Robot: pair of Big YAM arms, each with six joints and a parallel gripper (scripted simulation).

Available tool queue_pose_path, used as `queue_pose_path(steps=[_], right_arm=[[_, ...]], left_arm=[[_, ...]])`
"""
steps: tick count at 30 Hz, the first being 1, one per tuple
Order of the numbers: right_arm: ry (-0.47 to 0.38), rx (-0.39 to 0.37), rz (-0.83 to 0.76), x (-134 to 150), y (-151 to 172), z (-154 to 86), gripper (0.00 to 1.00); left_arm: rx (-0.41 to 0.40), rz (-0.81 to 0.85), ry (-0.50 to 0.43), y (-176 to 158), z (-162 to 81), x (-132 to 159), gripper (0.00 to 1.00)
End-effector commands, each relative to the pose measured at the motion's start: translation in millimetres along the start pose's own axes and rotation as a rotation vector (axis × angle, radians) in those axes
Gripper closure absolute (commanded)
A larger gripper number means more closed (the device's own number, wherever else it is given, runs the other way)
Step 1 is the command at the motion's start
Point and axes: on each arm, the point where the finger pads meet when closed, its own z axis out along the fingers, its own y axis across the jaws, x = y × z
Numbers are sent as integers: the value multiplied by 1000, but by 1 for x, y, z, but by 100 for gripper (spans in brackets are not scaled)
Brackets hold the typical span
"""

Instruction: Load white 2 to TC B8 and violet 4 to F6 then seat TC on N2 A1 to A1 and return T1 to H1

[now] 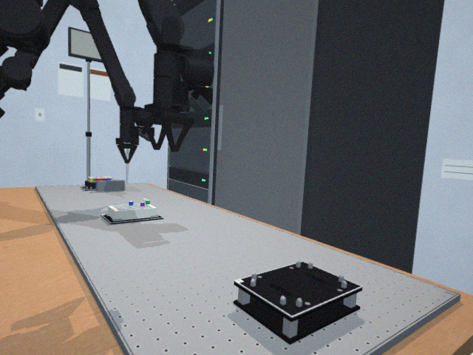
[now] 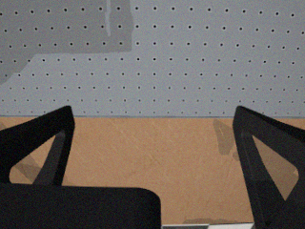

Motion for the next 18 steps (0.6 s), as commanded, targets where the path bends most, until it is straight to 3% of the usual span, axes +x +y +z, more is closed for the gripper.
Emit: queue_pose_path(steps=[1,18], right_arm=[[-17,6,2,-9,-2,-4,0],[-17,6,2,-9,-2,-4,0]], left_arm=[[-6,-4,-37,15,-13,-22,93],[-8,-2,-37,40,-14,-26,93]])
